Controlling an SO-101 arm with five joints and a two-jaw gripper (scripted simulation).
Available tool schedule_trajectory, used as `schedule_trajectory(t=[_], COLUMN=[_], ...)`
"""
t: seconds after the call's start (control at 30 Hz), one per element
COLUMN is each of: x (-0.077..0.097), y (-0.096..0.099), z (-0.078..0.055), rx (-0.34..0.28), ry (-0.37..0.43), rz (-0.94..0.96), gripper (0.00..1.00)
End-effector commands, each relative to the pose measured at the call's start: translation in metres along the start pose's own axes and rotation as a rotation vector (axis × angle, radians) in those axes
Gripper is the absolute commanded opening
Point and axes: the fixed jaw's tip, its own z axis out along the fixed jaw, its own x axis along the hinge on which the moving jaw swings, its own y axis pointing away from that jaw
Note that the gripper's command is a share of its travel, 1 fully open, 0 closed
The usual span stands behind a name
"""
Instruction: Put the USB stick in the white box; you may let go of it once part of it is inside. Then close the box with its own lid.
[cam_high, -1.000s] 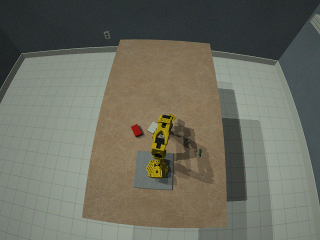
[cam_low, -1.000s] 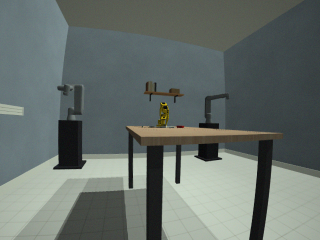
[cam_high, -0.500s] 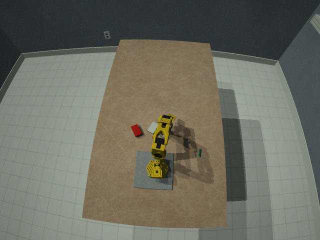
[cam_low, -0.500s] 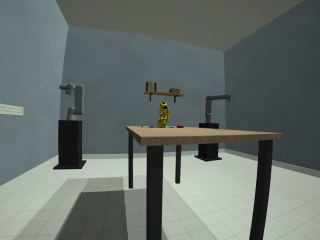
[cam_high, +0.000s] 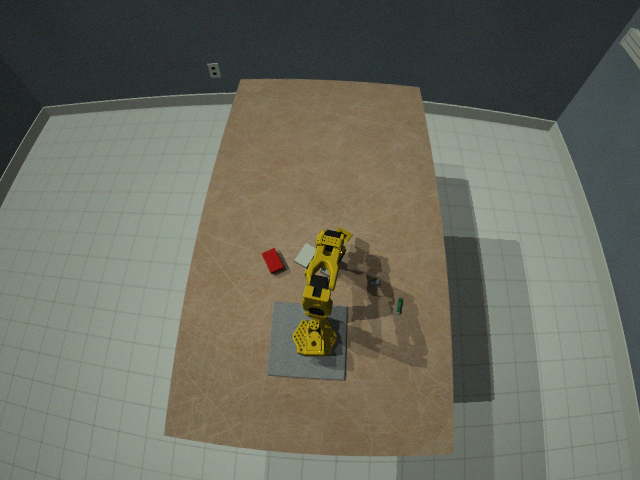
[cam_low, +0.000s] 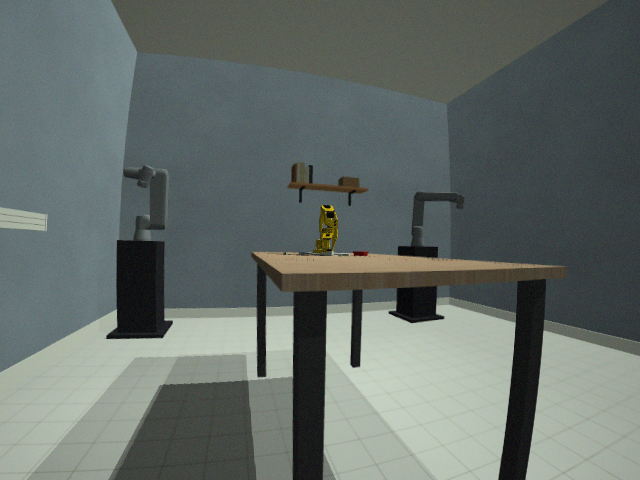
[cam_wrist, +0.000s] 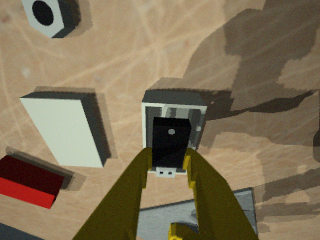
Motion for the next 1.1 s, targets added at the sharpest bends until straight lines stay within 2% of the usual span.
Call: schedule_trajectory(t=[0.0, 0.7, 1.07], x=[0.0043, 0.0043, 0.0043], y=[-0.0001, -0.0001, -0.0001], z=[0.0048, 0.0048, 0.0048], rx=[0.007, 0.007, 0.007], ry=[0.025, 0.025, 0.025], rz=[0.0, 0.0, 0.0], gripper=[0.09, 0.11, 0.15])
